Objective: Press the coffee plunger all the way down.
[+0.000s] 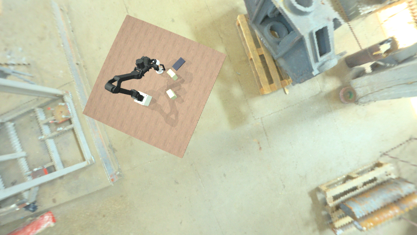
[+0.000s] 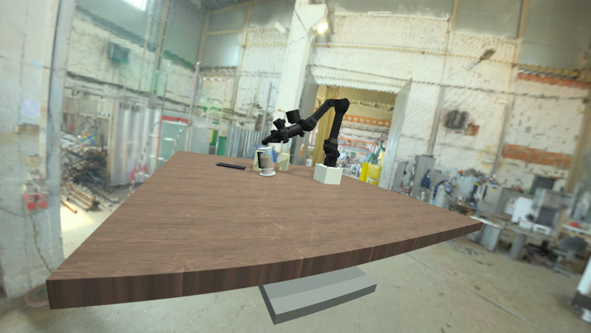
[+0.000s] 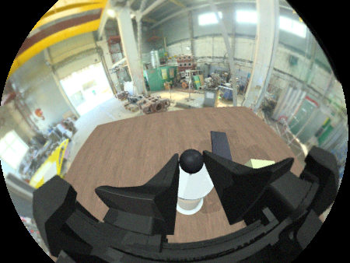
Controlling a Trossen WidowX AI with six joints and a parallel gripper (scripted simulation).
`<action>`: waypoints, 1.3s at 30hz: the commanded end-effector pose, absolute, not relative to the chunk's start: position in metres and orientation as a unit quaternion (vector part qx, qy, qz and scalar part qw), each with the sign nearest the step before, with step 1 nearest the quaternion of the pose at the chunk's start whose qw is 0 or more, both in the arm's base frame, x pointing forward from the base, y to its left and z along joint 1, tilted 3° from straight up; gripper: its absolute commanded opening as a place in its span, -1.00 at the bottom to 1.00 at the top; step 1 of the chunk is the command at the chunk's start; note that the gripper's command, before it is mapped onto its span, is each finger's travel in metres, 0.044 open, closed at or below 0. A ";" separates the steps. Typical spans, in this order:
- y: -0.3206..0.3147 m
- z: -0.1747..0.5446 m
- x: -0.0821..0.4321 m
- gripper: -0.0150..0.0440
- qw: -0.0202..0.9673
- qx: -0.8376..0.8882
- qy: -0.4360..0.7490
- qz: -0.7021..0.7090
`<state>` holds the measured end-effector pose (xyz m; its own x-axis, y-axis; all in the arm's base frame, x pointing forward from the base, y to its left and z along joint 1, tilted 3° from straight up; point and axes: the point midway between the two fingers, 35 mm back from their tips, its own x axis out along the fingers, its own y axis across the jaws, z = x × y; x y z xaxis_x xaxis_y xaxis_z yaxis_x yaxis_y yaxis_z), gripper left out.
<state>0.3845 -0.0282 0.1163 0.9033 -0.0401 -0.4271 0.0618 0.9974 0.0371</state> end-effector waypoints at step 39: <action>-0.029 0.187 0.328 1.00 0.973 0.028 0.229 -0.026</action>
<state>0.3329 -0.0299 0.1869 0.8978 -0.0424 -0.4383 0.0682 0.9967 0.0433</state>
